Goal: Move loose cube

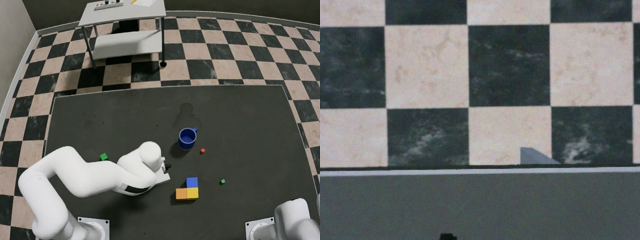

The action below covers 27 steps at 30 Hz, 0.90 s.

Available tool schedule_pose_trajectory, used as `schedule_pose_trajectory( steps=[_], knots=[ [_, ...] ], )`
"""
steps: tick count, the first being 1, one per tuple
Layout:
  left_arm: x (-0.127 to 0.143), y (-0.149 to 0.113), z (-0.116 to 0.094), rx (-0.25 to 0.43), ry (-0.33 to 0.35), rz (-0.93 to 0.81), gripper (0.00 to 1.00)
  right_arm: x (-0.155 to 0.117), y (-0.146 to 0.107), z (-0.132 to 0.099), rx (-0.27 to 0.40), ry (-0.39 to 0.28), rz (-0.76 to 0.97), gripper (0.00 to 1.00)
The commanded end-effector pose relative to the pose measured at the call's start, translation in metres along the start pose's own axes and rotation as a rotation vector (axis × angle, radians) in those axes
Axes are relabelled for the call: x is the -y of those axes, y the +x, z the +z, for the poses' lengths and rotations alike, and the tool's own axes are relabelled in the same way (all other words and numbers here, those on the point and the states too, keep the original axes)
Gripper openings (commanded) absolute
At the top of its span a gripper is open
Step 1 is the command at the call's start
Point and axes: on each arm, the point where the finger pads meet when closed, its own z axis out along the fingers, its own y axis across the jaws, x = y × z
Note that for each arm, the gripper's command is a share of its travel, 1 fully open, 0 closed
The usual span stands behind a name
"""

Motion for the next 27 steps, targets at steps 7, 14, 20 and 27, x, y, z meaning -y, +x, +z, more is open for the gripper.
schedule_pose_trajectory(
  steps=[7,14,20,27],
  knots=[
    [0.001,0.0,0.015,0.001,0.002,0.0,0.8,0.0,0.0,-0.001,-0.002,0.0,0.0,1.0],
    [0.001,0.0,0.023,0.001,0.002,0.0,0.8,0.0,0.0,-0.001,-0.002,0.0,0.0,1.0],
    [0.001,0.0,0.028,0.001,0.002,0.0,0.8,0.0,0.0,-0.001,-0.002,0.0,0.0,1.0],
    [0.001,0.0,0.03,0.001,0.002,0.0,0.8,0.0,0.0,-0.001,-0.002,0.0,0.0,1.0]
  ],
)
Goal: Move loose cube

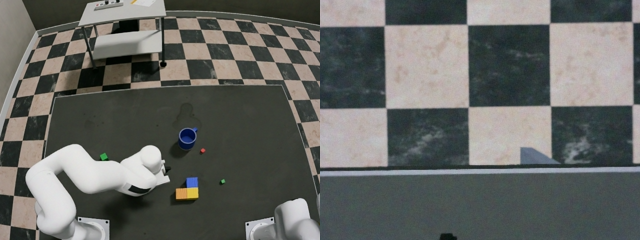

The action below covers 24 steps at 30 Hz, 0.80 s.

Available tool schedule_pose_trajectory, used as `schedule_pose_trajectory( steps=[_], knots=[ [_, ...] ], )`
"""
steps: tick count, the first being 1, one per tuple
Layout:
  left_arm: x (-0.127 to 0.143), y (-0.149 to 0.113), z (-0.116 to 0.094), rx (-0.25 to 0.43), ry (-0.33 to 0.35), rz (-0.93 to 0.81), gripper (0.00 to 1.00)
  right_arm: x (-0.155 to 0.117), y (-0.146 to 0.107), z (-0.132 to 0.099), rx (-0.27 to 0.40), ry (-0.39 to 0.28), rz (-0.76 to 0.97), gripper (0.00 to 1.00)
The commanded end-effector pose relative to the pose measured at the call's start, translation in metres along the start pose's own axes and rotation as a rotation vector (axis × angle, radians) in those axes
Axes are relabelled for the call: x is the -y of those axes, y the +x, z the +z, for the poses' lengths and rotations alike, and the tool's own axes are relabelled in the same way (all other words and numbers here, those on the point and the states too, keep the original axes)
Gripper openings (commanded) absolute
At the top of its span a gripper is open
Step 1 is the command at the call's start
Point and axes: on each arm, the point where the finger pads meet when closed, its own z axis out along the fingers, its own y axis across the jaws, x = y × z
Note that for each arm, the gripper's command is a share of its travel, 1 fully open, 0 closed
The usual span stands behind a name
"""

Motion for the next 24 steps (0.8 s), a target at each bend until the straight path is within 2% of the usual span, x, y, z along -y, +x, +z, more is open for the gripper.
schedule_pose_trajectory(
  steps=[1,16,17,24],
  knots=[
    [0.0008,-0.0004,0.0003,0.001,0.002,0.0,0.8,0.0,0.0005,-0.0009,-0.002,0.0,0.0,1.0],
    [0.0008,-0.0004,0.0006,0.001,0.002,0.0,0.8,0.0,0.0005,-0.0009,-0.002,0.0,0.0,1.0],
    [0.0008,-0.0004,0.0006,0.001,0.002,0.0,0.0,0.0,0.0005,-0.0009,-0.002,0.0,0.0,1.0],
    [0.0008,-0.0004,0.0006,0.001,0.002,0.0,0.0,0.0,0.0005,-0.0009,-0.002,0.0,0.0,1.0]
  ],
)
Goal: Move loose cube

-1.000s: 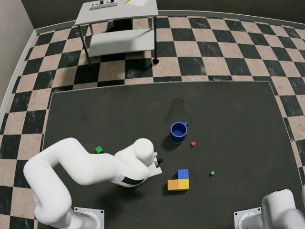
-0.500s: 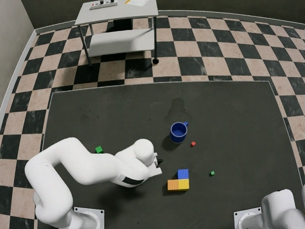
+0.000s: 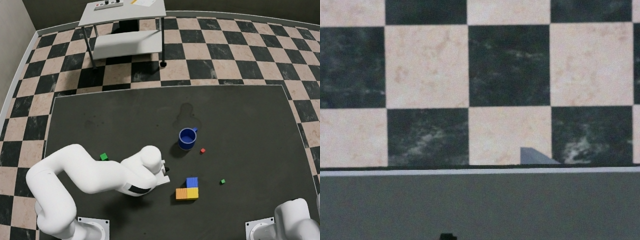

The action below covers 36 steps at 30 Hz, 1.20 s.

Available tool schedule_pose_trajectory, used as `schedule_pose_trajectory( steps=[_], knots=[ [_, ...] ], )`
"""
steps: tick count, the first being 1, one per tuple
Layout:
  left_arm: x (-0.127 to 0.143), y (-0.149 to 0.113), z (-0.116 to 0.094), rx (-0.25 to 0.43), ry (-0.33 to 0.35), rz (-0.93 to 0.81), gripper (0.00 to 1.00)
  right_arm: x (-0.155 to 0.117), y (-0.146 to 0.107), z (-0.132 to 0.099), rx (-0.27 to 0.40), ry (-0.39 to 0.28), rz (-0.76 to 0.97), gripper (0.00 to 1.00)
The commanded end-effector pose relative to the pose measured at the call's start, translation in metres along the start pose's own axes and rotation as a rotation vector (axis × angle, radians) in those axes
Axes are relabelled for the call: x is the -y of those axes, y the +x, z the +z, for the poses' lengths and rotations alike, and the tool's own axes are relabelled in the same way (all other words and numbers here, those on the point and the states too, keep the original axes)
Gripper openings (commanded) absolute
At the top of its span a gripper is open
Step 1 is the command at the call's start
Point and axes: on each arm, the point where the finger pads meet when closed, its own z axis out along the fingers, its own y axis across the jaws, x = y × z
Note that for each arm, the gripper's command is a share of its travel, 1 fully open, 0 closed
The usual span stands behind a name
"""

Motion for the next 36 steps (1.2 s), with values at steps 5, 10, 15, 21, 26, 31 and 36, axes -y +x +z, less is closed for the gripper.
schedule_pose_trajectory(
  steps=[5,10,15,21,26,31,36],
  knots=[
    [0.001,0.0,-0.001,0.001,0.002,0.0,0.0,0.0,0.0,-0.001,-0.002,0.0,0.0,1.0],
    [0.001,0.0,-0.002,0.001,0.002,0.0,0.0,0.0,0.0,-0.001,-0.002,0.0,0.0,1.0],
    [0.001,0.0,-0.007,0.001,0.002,0.0,0.0,0.0,0.0,-0.001,-0.002,0.0,0.0,1.0],
    [0.001,0.0,-0.016,0.001,0.002,0.0,0.0,0.0,0.0,-0.001,-0.002,0.0,0.0,1.0],
    [0.001,0.0,-0.022,0.001,0.002,0.0,0.0,0.0,0.0,-0.001,-0.002,0.0,0.0,1.0],
    [0.001,0.0,-0.033,0.001,0.002,0.0,0.0,0.0,0.0,-0.001,-0.002,0.0,0.0,1.0],
    [0.001,0.0,-0.045,0.001,0.002,0.0,0.0,0.0,0.0,-0.001,-0.002,0.0,0.0,1.0]
  ],
)
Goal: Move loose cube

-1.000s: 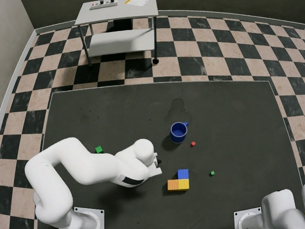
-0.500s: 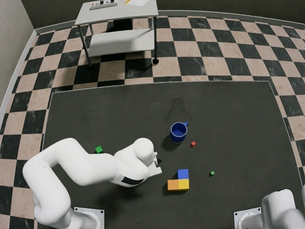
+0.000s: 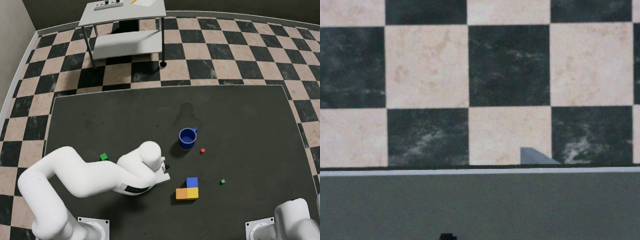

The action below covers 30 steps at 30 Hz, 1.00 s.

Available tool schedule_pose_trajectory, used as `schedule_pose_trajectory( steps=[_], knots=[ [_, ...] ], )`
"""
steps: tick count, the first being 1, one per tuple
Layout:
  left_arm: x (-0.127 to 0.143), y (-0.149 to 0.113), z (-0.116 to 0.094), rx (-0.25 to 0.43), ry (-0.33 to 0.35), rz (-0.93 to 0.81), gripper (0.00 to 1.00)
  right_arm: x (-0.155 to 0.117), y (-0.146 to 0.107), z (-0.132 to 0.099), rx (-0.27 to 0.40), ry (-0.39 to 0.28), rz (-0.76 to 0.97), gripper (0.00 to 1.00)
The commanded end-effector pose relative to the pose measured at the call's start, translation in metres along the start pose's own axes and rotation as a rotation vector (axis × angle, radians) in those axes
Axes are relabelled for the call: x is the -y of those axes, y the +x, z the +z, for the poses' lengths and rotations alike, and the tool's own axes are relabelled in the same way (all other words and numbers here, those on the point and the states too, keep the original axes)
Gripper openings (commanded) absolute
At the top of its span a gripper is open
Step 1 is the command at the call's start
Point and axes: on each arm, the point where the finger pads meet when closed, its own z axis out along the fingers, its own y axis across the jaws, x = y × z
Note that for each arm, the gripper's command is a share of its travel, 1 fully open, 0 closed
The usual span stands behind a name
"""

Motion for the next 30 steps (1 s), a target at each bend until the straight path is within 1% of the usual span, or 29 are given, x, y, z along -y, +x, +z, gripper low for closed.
schedule_pose_trajectory(
  steps=[1,17,30],
  knots=[
    [0.001,0.0,-0.012,0.001,0.002,0.0,0.0,0.0,0.0,-0.001,-0.002,0.0,0.0,1.0],
    [0.001,0.0,-0.038,0.001,0.002,0.0,0.0,0.0,0.0,-0.001,-0.002,0.0,0.0,1.0],
    [0.001,0.0,-0.043,0.001,0.002,0.0,0.0,0.0,0.0,-0.001,-0.002,0.0,0.0,1.0]
  ],
)
